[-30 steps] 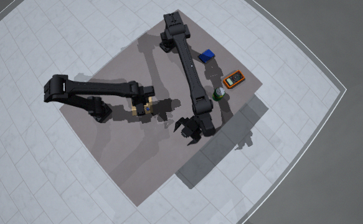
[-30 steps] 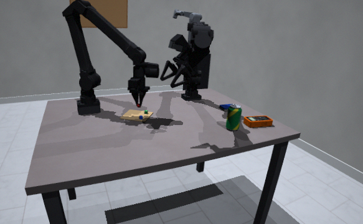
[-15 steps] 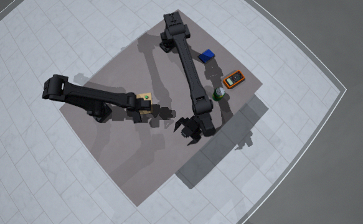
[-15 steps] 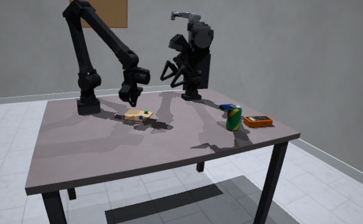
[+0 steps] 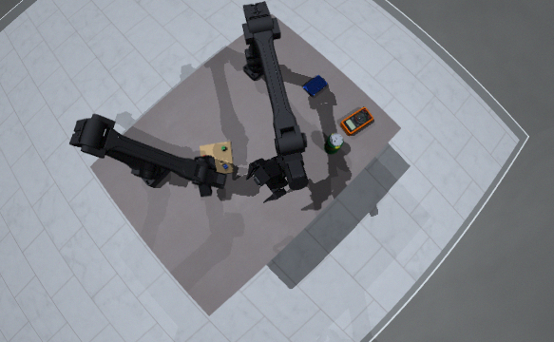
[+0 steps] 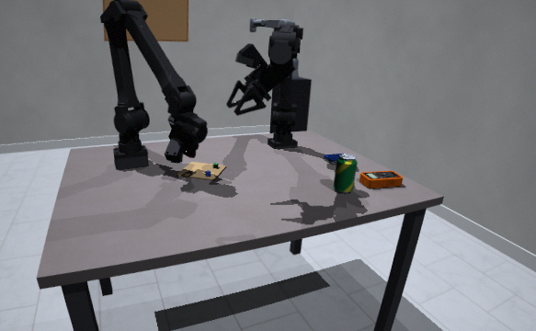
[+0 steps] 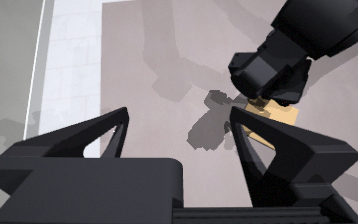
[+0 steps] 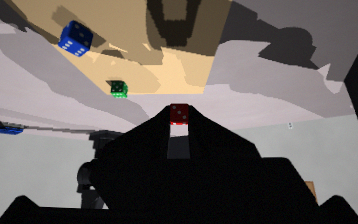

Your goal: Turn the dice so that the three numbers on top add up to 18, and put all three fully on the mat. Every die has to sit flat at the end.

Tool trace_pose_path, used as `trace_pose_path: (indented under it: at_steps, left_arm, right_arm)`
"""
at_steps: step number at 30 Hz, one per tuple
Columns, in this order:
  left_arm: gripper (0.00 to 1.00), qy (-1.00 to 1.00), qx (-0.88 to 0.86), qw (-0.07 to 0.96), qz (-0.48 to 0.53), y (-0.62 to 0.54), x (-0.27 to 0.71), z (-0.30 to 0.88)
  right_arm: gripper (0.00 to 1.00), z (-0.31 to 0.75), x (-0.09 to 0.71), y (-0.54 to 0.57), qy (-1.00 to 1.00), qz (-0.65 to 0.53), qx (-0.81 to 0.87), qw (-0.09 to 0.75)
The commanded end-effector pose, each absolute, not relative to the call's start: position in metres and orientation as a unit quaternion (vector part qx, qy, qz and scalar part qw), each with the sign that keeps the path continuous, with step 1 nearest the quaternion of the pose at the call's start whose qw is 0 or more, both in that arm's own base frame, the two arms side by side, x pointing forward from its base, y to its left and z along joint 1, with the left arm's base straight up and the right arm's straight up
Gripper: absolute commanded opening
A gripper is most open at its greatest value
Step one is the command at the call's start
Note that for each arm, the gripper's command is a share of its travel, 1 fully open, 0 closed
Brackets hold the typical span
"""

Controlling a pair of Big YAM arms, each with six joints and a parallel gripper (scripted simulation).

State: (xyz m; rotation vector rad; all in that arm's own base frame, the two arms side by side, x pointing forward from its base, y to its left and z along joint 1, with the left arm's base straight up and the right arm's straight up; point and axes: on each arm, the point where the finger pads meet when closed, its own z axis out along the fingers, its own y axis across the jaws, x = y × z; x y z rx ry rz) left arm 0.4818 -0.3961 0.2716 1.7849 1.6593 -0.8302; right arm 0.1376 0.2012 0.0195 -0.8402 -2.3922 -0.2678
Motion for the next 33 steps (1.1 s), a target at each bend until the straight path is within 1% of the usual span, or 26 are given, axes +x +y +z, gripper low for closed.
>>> trace_pose_path:
  at_steps: [1, 9, 15, 24, 33]
  left_arm:
    - [1.00, 0.572, 0.701, 0.295, -0.307, -0.400, 0.415, 0.292]
    - [1.00, 0.525, 0.737, 0.272, -0.328, -0.383, 0.309, 0.271]
    - [1.00, 0.504, 0.751, 0.256, -0.340, -0.368, 0.257, 0.253]
    - [1.00, 0.508, 0.749, 0.246, -0.347, -0.362, 0.240, 0.247]
    - [1.00, 0.509, 0.747, 0.253, -0.344, -0.366, 0.251, 0.253]
  right_arm:
    - [0.09, 0.017, 0.141, 0.199, -0.894, -0.113, -0.297, 0.317]
    - [0.09, -0.003, 0.136, 0.197, -0.886, -0.112, -0.311, 0.326]
    - [0.09, -0.007, 0.141, 0.201, -0.888, -0.115, -0.308, 0.323]
    - [0.09, -0.016, 0.145, 0.208, -0.890, -0.117, -0.301, 0.321]
    - [0.09, -0.025, 0.139, 0.206, -0.892, -0.115, -0.294, 0.324]
